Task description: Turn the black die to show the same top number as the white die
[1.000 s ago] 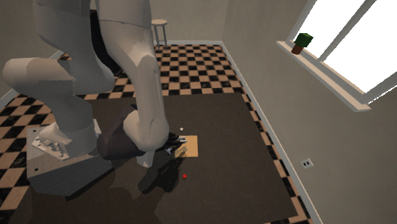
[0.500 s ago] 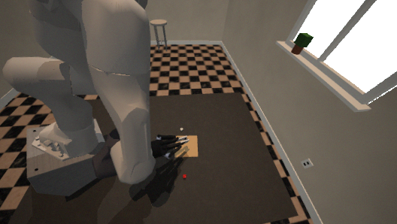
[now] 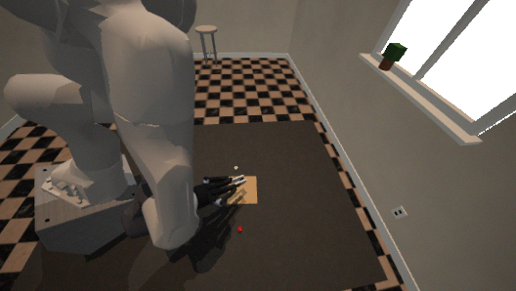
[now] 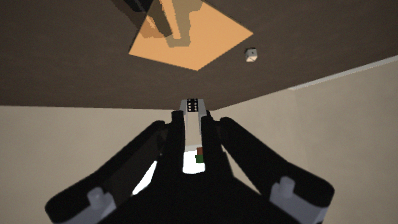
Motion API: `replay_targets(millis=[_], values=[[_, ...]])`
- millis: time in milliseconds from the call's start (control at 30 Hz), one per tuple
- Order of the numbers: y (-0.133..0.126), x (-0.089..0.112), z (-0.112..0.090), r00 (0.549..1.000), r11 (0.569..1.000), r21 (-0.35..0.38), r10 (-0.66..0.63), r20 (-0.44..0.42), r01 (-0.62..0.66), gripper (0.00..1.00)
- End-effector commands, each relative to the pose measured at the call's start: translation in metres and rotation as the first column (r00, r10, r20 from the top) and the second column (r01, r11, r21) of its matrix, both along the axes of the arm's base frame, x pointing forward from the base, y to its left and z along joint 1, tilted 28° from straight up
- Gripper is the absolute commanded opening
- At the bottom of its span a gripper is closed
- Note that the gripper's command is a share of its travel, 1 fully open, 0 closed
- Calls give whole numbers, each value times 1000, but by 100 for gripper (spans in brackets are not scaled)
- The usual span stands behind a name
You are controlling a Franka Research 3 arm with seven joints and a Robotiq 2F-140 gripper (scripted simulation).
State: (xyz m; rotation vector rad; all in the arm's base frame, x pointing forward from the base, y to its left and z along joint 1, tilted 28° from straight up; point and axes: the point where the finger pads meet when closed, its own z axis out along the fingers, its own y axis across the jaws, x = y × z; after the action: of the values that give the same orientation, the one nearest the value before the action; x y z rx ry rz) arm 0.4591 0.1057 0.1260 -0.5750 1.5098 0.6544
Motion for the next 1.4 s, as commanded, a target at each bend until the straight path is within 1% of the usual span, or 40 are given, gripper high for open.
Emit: replay_targets(millis=[0, 333, 400, 567, 700, 867, 1367], values=[[3, 2, -3, 999, 1000, -28, 4, 38, -3, 7], [15, 14, -34, 999, 1000, -28, 4, 38, -3, 7], [15, 14, -34, 999, 1000, -28, 4, 38, -3, 7], [21, 19, -50, 999, 1000, -28, 4, 38, -3, 7], [24, 23, -59, 999, 1000, -28, 4, 38, -3, 7], [26, 24, -63, 999, 1000, -28, 4, 38, -3, 7], [26, 24, -63, 999, 1000, -28, 4, 38, -3, 7]])
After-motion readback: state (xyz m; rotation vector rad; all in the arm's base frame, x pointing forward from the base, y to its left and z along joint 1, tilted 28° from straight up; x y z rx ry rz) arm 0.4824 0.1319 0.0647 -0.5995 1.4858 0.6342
